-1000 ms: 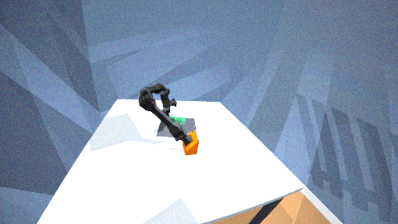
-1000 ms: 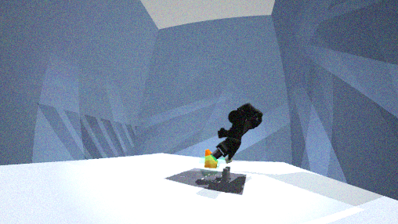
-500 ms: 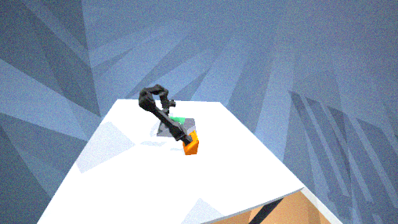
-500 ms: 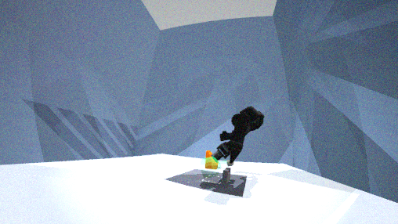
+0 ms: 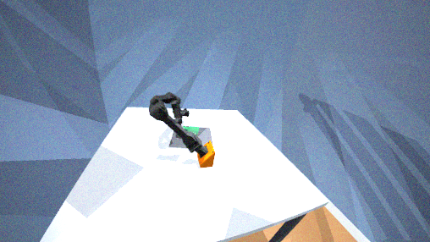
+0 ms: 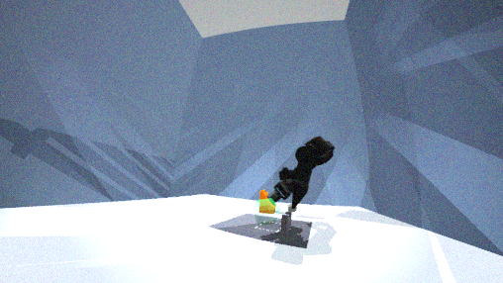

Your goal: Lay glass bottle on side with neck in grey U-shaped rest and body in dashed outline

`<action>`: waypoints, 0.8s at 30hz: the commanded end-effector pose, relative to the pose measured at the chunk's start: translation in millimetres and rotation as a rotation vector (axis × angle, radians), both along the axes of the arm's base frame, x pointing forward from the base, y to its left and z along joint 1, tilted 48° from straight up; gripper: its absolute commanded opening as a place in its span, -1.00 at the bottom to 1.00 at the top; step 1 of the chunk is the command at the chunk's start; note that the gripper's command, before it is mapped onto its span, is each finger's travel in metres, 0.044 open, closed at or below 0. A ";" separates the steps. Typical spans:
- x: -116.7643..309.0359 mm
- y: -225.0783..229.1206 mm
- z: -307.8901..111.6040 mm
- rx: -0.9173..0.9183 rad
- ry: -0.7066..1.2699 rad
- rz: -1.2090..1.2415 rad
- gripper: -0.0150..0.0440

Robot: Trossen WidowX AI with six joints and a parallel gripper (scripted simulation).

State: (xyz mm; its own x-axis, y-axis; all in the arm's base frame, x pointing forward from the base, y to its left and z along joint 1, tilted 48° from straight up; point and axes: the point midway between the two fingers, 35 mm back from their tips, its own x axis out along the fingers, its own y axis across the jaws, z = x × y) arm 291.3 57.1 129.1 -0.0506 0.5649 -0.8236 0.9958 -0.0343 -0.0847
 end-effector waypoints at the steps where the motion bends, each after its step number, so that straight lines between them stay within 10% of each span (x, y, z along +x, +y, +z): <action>1: 0.6 2.5 -0.9 0.001 0.000 -0.002 -0.07; 24: 1.9 16.0 -3.7 0.000 0.000 0.008 -0.07</action>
